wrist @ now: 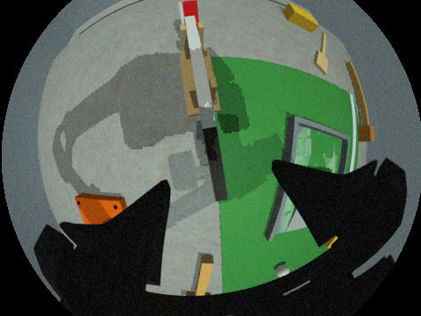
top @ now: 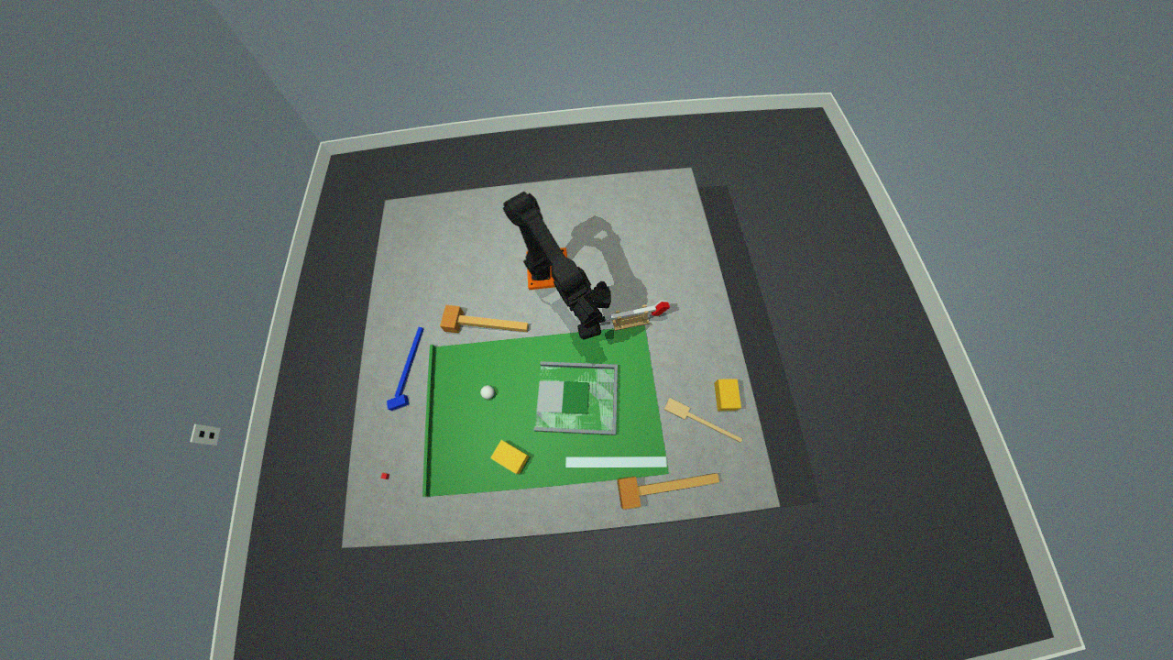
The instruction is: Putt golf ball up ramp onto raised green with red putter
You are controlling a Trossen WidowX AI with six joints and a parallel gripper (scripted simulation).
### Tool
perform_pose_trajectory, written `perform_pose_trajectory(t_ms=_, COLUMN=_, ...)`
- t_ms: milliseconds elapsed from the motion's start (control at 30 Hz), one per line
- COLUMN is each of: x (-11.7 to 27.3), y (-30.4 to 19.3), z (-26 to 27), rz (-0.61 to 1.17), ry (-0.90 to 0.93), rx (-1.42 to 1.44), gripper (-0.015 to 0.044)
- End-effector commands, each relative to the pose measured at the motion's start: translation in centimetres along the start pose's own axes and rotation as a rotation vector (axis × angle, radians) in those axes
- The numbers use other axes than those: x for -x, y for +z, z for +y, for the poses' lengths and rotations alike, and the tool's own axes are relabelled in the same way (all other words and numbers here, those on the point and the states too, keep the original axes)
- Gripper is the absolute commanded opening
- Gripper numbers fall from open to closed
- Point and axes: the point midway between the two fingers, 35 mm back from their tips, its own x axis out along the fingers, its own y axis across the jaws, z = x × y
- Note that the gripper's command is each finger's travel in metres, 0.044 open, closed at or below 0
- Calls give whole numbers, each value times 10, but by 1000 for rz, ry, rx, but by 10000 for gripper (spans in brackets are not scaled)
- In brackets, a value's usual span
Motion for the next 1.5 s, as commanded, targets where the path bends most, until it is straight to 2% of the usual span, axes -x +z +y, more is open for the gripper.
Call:
perform_pose_trajectory(t_ms=0, x=-13, y=-2, z=2, rz=8, ry=7, rx=3, gripper=440)
perform_pose_trajectory(t_ms=400, x=-43, y=-11, z=2, rz=8, ry=7, rx=3, gripper=440)
perform_pose_trajectory(t_ms=1167, x=-67, y=-18, z=2, rz=8, ry=7, rx=3, gripper=440)
perform_pose_trajectory(t_ms=1467, x=-64, y=-16, z=1, rz=4, ry=6, rx=-1, gripper=204)
